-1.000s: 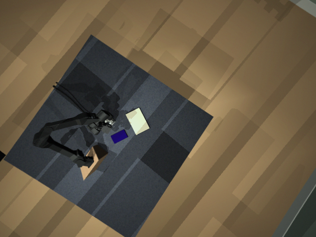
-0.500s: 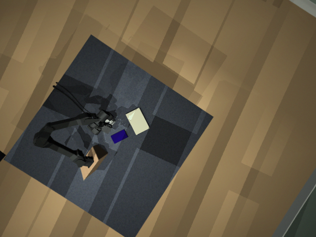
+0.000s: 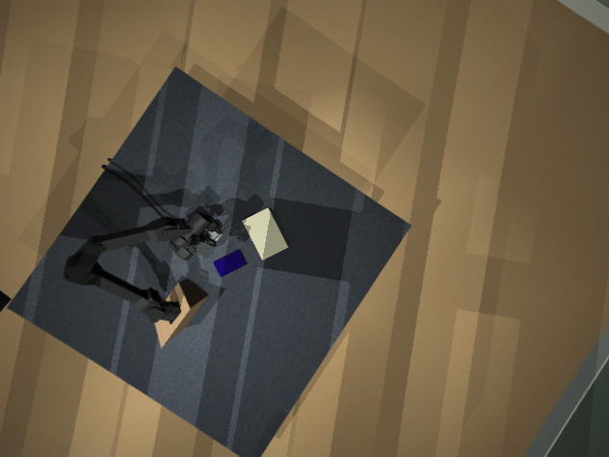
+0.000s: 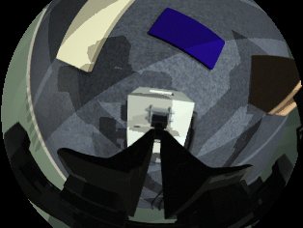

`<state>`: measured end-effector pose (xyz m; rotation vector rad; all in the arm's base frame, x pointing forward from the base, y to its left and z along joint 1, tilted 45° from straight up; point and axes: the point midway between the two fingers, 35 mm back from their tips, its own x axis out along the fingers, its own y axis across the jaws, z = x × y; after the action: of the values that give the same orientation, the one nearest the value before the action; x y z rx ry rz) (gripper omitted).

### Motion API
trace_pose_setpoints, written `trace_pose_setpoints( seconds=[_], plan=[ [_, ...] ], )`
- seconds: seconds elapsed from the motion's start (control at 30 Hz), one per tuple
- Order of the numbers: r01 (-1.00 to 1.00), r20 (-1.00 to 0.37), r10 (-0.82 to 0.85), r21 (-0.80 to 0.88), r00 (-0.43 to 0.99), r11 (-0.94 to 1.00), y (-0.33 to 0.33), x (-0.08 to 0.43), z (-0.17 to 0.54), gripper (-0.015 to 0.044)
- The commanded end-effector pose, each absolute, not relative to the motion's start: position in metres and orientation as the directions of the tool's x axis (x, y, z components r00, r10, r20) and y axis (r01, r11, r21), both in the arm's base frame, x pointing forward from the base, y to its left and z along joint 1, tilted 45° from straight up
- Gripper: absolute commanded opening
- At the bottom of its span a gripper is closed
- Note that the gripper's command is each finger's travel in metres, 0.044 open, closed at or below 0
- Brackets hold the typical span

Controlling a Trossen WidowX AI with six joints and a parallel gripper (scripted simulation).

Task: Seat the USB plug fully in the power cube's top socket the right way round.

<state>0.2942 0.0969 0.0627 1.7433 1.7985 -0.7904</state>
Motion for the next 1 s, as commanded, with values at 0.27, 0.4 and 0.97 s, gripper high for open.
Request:
trace_pose_setpoints(
  seconds=[0.27,0.4,0.97],
  plan=[
    [0.998,-0.711,0.702,-0.058,-0.046,0.007,0.0970,0.2943,0.0628,0.0000],
    [0.998,-0.711,0.702,-0.058,-0.046,0.007,0.0970,0.2943,0.0628,0.0000],
    [0.998,-0.711,0.702,-0.058,-0.046,0.006,0.0901,0.2948,0.0694,0.0000]
  ],
)
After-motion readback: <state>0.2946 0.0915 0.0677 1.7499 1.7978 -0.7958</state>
